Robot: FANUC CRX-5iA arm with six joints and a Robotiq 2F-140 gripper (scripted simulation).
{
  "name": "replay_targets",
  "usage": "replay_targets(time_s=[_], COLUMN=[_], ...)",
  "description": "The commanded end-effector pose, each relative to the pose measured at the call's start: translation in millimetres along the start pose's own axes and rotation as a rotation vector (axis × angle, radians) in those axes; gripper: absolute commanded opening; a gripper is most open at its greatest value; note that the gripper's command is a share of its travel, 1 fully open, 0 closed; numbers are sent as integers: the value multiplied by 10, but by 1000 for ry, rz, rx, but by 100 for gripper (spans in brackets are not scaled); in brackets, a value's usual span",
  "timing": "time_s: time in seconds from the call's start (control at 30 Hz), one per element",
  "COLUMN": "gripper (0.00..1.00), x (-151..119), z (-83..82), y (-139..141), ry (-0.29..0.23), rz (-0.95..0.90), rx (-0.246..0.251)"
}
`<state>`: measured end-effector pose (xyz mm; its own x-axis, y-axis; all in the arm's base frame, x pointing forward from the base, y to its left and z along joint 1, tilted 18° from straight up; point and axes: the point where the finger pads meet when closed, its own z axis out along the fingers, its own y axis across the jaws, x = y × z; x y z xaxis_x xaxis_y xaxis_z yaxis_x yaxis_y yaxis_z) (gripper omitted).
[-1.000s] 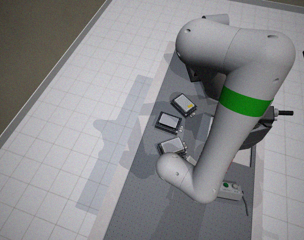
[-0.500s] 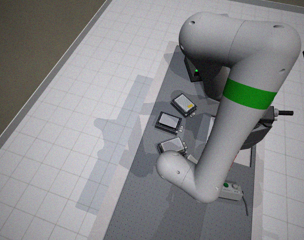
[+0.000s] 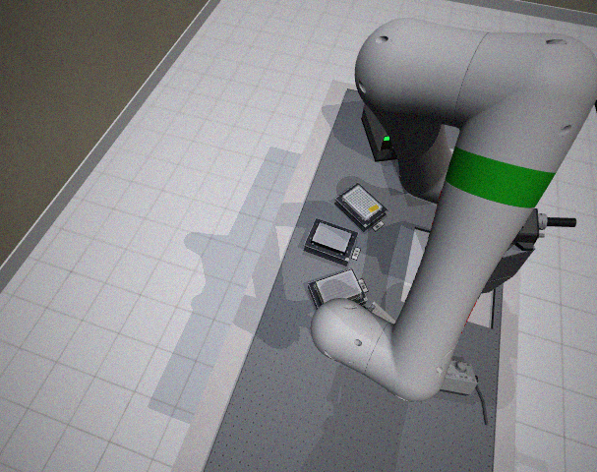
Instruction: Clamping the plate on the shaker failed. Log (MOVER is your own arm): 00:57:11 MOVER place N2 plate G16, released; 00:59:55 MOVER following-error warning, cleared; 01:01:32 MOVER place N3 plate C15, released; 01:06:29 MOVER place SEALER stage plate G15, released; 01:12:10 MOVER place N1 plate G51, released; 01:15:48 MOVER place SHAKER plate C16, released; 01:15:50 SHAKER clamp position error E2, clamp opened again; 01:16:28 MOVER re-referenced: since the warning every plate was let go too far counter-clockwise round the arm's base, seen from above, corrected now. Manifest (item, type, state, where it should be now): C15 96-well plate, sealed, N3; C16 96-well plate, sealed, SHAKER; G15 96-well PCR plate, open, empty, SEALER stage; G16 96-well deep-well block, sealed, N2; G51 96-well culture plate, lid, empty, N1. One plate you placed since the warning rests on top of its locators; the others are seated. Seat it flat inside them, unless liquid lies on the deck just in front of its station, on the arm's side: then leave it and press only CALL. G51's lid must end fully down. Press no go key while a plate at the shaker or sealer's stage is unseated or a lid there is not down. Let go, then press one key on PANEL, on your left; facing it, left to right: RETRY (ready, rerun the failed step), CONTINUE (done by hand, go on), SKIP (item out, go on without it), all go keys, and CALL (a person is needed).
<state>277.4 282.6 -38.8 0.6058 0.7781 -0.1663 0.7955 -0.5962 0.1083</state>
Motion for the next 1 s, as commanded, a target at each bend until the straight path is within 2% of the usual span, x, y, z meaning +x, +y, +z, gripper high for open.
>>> replay_targets(time_s=[0.0,0.97], gripper=[10,10], x=[2,39], z=[-5,69], y=[4,9], ry=[1,1], rz=[23,23], rx=[-55,-55])
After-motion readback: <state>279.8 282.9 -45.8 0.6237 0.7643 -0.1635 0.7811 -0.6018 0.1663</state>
